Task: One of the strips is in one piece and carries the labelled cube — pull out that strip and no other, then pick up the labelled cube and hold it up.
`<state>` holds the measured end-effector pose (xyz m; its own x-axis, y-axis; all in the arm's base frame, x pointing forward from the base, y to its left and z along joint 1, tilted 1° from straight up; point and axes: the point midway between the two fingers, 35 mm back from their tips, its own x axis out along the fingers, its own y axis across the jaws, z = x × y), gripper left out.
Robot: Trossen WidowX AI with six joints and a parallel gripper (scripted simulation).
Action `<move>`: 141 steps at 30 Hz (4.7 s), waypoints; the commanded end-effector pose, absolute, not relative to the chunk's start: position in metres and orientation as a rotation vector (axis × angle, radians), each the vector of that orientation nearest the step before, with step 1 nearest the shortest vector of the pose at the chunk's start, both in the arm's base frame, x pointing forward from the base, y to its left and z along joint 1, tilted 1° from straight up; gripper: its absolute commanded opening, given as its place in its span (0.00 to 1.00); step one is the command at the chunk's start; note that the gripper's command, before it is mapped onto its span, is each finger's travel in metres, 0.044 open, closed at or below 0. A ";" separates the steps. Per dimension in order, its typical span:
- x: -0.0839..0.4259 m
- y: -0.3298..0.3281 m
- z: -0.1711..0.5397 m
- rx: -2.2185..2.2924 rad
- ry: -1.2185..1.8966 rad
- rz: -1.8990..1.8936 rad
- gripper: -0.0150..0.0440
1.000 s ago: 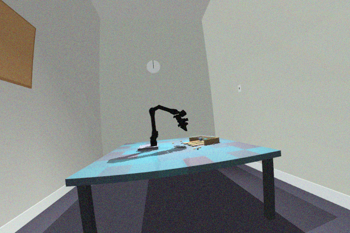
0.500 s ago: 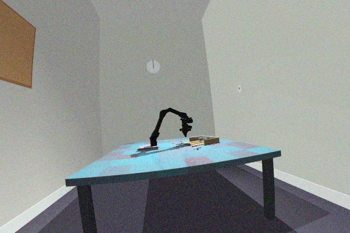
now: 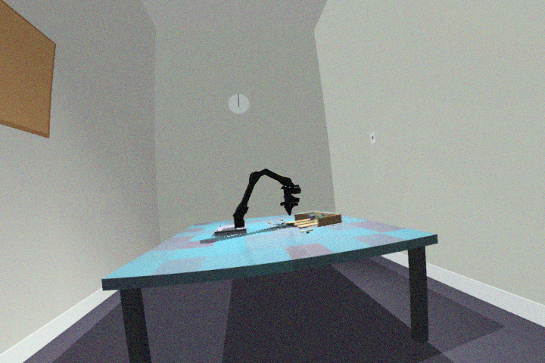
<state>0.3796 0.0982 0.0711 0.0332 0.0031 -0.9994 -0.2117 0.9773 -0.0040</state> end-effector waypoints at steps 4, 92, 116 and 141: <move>0.378 0.099 0.056 -0.160 1.540 0.166 0.25; 0.374 0.100 0.013 -0.160 1.541 0.166 0.25; 0.353 0.094 0.011 -0.160 1.543 0.165 0.25; 0.316 0.086 0.008 -0.161 1.546 0.165 0.25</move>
<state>0.3276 0.0876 0.0143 0.0440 0.0064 -0.9990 -0.2116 0.9774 -0.0030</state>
